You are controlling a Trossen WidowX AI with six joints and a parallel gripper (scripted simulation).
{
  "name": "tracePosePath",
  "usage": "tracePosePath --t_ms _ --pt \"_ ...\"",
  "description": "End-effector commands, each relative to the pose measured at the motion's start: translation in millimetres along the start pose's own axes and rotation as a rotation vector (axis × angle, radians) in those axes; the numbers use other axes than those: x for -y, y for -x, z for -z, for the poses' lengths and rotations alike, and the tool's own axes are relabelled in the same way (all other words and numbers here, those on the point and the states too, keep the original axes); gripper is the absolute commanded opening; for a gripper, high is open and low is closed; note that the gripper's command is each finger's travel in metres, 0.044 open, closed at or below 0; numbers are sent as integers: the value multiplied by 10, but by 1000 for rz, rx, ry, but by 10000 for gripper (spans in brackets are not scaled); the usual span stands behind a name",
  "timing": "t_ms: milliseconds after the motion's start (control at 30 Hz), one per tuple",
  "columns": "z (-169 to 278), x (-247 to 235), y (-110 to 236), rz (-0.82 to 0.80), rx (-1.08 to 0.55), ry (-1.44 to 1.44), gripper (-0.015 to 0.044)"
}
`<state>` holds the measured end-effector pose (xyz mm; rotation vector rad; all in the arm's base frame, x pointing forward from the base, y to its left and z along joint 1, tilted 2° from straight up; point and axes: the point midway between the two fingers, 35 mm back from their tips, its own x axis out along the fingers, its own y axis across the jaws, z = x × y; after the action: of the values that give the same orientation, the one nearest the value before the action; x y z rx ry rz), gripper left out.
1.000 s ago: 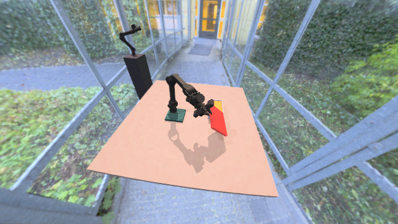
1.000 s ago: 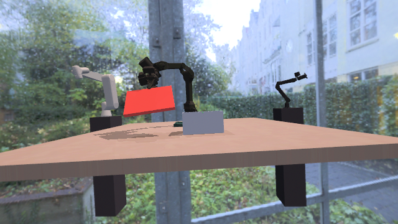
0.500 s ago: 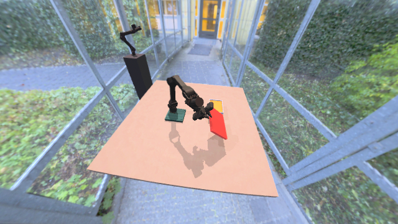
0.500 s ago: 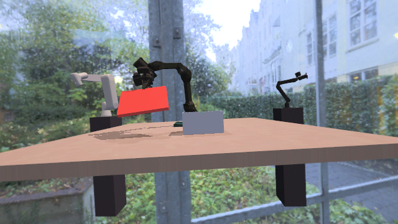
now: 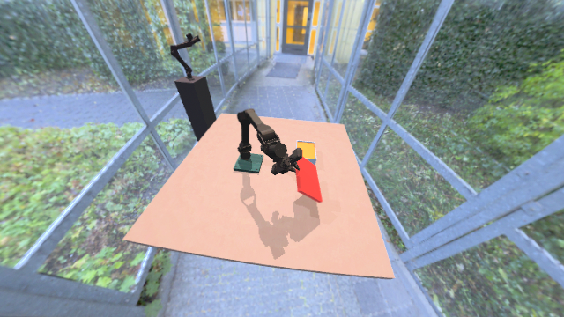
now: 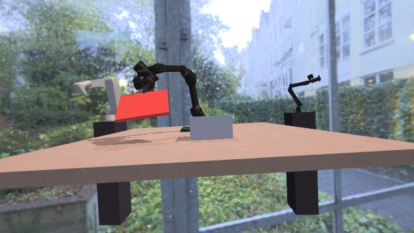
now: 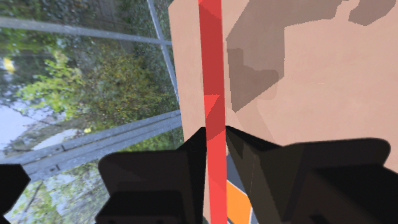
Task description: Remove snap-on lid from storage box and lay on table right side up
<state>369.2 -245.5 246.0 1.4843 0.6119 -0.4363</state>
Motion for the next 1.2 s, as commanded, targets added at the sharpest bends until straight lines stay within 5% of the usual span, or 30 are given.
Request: tracePosePath --t_ms 0,1167 --pt "-87 -50 31 -15 0 12 0" --pt "-290 143 -86 -15 1 13 0"
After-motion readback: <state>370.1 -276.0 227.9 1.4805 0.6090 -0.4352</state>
